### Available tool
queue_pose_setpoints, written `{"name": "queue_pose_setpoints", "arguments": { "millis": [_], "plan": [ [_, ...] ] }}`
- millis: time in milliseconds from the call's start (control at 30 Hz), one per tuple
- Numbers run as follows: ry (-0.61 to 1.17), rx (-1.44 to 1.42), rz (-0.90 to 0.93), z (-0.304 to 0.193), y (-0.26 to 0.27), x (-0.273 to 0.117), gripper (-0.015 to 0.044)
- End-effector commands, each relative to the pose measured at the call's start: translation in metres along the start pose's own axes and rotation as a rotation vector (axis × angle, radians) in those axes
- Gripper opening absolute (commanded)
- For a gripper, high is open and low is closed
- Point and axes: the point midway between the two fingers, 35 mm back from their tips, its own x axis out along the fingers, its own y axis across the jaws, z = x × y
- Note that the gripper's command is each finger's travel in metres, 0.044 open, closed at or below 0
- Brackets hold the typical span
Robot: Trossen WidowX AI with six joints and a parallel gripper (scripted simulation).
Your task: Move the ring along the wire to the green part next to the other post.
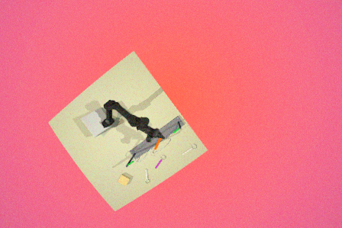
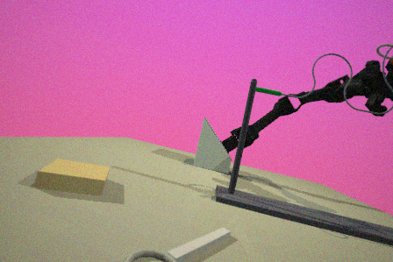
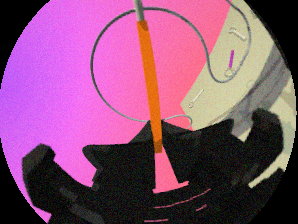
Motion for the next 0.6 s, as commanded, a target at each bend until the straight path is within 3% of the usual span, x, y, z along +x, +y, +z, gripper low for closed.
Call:
{"name": "queue_pose_setpoints", "arguments": {
  "millis": [0,567],
  "plan": [
    [0.012,0.038,0.019,0.001,0.0015,-0.0026,-0.015],
    [0.048,0.249,0.123,0.0024,0.0087,-0.0098,-0.015]
  ]
}}
